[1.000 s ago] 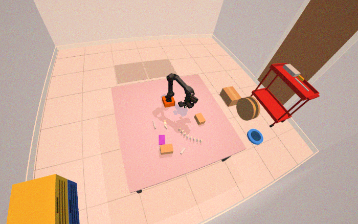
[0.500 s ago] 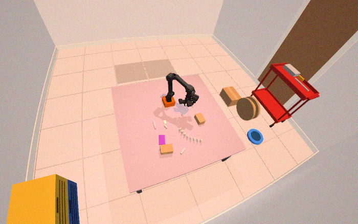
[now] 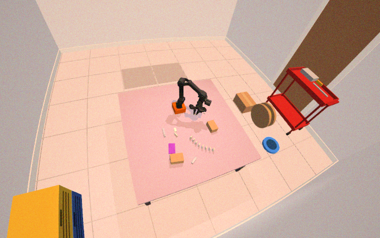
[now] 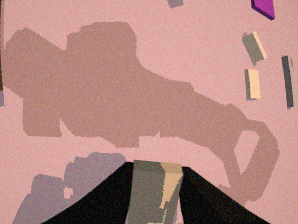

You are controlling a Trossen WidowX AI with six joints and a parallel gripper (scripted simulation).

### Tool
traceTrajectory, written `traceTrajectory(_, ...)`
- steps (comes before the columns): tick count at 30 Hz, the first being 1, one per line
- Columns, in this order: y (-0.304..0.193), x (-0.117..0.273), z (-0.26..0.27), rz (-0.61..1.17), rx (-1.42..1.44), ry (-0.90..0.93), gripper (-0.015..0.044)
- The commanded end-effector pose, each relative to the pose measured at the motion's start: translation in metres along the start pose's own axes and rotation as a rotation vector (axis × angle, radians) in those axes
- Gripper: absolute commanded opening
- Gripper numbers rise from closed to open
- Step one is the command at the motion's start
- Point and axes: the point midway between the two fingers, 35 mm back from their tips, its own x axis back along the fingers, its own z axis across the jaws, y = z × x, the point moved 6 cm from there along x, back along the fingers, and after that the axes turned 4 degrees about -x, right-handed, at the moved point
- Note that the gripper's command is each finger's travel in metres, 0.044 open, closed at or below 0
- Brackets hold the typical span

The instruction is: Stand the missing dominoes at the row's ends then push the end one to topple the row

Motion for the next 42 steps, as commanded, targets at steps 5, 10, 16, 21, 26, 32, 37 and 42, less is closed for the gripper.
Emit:
traceTrajectory(5, -0.019, -0.014, 0.001, -0.202, -0.032, -0.070, 0.0107)
traceTrajectory(10, -0.029, -0.019, 0.002, -0.342, -0.053, -0.075, 0.0107)
traceTrajectory(16, -0.041, -0.023, 0.002, -0.509, -0.081, -0.045, 0.0107)
traceTrajectory(21, -0.050, -0.025, 0.001, -0.651, -0.102, 0.002, 0.0107)
traceTrajectory(26, -0.059, -0.026, -0.001, -0.795, -0.118, 0.070, 0.0107)
traceTrajectory(32, -0.070, -0.025, -0.005, -0.960, -0.135, 0.184, 0.0107)
traceTrajectory(37, -0.079, -0.023, -0.009, -1.087, -0.144, 0.306, 0.0107)
traceTrajectory(42, -0.082, -0.022, -0.010, -1.122, -0.146, 0.346, 0.0107)
